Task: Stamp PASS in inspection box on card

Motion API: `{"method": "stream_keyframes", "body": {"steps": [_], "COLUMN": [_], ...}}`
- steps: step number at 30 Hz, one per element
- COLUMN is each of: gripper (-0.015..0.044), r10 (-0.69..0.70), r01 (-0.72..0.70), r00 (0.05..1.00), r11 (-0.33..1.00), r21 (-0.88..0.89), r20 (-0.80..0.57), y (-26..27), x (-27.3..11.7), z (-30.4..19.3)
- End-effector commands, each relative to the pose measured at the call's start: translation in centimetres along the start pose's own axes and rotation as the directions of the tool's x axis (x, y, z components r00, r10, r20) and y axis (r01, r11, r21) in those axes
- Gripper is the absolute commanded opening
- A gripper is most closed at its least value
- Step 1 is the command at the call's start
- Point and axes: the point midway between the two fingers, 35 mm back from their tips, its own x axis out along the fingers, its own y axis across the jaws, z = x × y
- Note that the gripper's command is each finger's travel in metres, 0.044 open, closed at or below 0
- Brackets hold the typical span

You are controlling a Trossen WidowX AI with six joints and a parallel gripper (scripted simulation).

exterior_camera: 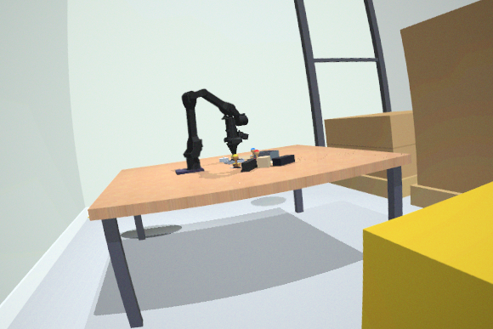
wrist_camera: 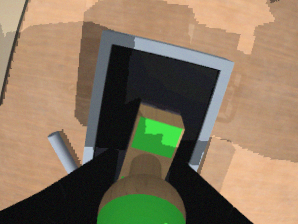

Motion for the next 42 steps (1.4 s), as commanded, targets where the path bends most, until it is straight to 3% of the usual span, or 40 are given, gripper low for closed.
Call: {"method": "stream_keyframes", "body": {"steps": [1, 42], "gripper": [0.0, 0.0], "r10": [0.002, -0.001], "r01": [-0.002, 0.001], "r00": [1.0, 1.0], "r11": [1.0, 0.998], "r21": [0.0, -0.058], "r20": [0.002, 0.003], "y": [0.1, -1.5], "x": [-0.3, -5.3], "z": [0.1, 1.6]}}
